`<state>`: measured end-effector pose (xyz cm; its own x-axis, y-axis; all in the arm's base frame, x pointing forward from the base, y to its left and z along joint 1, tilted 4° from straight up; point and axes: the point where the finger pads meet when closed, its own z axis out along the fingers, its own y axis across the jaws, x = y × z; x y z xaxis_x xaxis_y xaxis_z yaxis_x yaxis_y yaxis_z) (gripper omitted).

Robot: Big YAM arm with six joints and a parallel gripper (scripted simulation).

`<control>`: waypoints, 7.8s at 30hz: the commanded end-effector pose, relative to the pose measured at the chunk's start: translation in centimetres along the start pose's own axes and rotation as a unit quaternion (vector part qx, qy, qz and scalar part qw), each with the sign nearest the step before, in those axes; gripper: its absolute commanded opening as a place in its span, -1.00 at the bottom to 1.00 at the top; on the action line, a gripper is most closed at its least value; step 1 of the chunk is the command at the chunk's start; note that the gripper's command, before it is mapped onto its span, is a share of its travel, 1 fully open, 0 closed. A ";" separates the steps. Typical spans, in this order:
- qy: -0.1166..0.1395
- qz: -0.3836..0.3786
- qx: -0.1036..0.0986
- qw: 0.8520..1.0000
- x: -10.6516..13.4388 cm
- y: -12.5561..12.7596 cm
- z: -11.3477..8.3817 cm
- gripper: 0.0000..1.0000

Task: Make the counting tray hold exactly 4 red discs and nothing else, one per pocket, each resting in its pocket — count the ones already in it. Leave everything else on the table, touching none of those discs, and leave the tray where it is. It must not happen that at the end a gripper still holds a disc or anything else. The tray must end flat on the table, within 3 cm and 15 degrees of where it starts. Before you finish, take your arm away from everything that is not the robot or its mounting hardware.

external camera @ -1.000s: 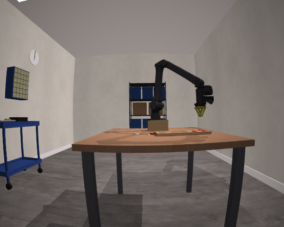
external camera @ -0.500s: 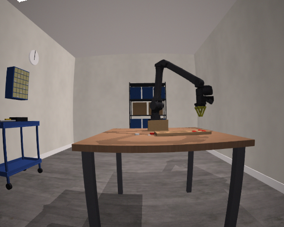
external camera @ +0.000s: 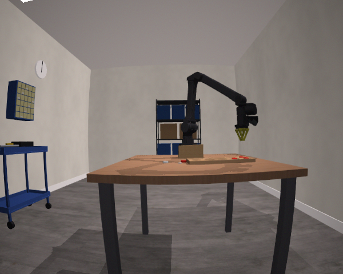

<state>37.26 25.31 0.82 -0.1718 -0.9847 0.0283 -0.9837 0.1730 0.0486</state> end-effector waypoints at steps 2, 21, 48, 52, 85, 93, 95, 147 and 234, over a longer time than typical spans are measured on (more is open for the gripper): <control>-0.001 0.003 0.001 1.000 -0.3 -0.8 -0.1 -0.11; -0.033 0.021 0.033 0.999 -0.8 -2.2 -2.7 -0.11; -0.194 0.203 0.187 0.941 2.0 -11.9 -13.7 -0.11; -0.219 0.234 0.208 0.924 3.3 -13.0 -15.3 -0.11; -0.333 0.319 0.301 0.835 6.4 -17.8 -26.1 -0.11; -0.322 0.324 0.291 0.841 6.5 -18.1 -24.6 -0.11; -0.322 0.324 0.291 0.841 6.5 -18.1 -24.6 -0.11; -0.475 0.423 0.409 0.654 17.1 -18.9 -39.8 -0.11; -0.303 0.412 0.454 0.730 28.3 -19.2 -30.8 -0.11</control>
<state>52.84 -4.23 33.72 -0.3948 -0.3783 -0.8373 -0.0843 0.9224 -0.3770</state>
